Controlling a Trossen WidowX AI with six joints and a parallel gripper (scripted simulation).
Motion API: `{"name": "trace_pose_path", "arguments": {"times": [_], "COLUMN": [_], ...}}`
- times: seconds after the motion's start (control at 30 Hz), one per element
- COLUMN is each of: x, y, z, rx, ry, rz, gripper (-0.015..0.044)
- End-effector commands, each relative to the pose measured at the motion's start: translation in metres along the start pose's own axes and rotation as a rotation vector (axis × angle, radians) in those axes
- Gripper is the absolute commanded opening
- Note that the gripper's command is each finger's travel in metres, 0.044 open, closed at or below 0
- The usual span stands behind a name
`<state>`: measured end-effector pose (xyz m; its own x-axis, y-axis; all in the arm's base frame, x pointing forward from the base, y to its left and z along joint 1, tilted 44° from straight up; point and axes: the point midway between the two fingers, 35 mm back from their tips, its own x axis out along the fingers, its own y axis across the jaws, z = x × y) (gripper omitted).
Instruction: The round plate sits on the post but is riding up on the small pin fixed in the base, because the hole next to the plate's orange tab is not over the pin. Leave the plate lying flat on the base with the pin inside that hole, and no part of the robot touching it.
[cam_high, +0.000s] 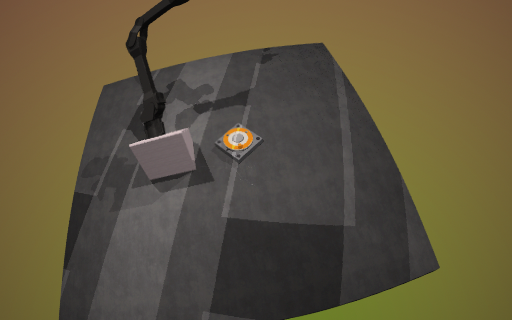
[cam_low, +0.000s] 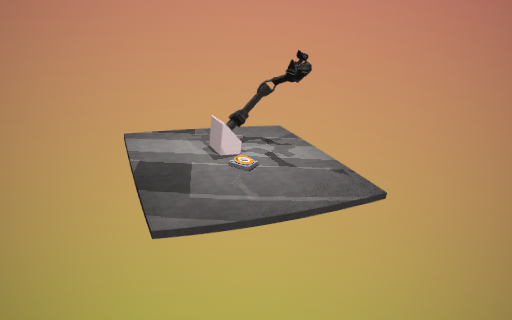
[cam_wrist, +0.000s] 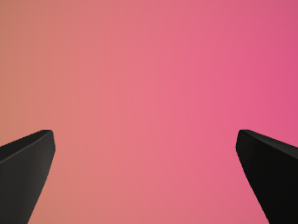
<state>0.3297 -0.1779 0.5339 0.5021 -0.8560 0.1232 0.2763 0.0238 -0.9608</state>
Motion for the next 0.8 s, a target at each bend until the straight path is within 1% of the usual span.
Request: {"name": "trace_pose_path", "arguments": {"times": [0.0,0.03,0.07,0.1,0.27,0.33,0.47,0.5,0.53,0.6,0.77], "x": [0.002,0.01,0.02,0.024,0.034,0.037,0.034,0.031,0.03,0.019,-0.016], "y": [0.006,0.026,0.06,0.076,0.134,0.182,0.261,0.28,0.287,0.334,0.417], "z": [0.003,0.011,0.022,0.027,0.038,0.044,0.044,0.042,0.042,0.034,0.012], "rx": [-0.007,-0.025,-0.052,-0.062,-0.089,-0.098,-0.094,-0.09,-0.088,-0.068,-0.001], "ry": [-0.011,-0.043,-0.092,-0.114,-0.179,-0.215,-0.25,-0.254,-0.254,-0.25,-0.19], "rz": [0.013,0.054,0.127,0.163,0.303,0.432,0.664,0.725,0.746,0.907,1.239], "gripper": [0.0374,0.0347,0.0321,0.0295,0.0164,0.0111,0.0006,0.0,0.0,0.0,0.0]}}
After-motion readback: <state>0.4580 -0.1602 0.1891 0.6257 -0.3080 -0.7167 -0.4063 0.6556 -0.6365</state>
